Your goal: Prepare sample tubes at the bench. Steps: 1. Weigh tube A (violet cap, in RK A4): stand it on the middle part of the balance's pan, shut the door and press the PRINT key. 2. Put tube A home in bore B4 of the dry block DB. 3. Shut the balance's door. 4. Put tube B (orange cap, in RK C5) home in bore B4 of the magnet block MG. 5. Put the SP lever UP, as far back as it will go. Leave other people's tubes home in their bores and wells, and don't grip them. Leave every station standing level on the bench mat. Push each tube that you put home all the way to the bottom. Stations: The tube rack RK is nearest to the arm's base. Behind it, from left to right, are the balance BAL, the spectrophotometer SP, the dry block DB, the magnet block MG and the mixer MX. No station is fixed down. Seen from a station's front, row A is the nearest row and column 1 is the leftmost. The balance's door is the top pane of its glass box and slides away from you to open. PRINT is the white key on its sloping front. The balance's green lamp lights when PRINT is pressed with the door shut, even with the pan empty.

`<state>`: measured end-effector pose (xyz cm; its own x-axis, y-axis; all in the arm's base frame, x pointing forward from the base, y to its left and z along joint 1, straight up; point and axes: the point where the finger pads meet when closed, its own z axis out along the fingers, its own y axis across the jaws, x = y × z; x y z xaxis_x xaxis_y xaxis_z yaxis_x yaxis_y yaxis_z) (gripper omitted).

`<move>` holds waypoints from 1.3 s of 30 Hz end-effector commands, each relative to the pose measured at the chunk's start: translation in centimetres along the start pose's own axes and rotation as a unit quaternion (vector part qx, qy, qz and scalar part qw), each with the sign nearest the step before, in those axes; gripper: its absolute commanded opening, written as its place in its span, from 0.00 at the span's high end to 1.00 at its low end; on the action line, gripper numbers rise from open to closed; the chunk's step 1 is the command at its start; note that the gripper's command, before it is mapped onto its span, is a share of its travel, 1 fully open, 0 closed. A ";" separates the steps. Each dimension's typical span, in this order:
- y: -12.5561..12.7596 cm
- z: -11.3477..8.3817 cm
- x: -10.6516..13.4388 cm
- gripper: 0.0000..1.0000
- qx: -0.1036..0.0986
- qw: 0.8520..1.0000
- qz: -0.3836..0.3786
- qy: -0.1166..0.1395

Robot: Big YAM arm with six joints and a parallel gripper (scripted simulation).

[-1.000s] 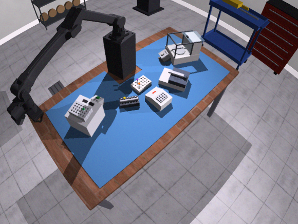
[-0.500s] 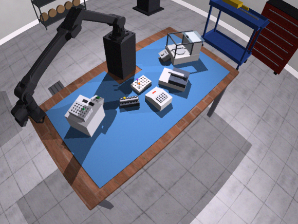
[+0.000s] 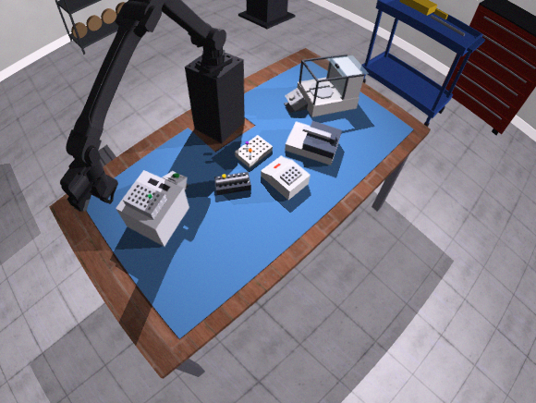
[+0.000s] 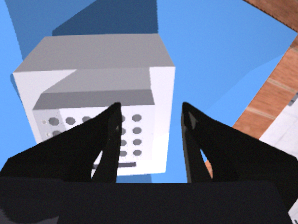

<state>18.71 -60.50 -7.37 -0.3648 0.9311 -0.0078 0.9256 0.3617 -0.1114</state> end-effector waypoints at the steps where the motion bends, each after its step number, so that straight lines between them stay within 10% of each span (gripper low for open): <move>1: -0.5 -1.4 -0.1 0.64 -0.001 0.999 -0.026 -0.032; 39: 12.0 5.8 25.5 0.64 -0.023 0.953 -0.300 -0.036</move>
<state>19.23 -33.86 -15.11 -0.8120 0.5837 0.0045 0.5823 0.8105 -0.0626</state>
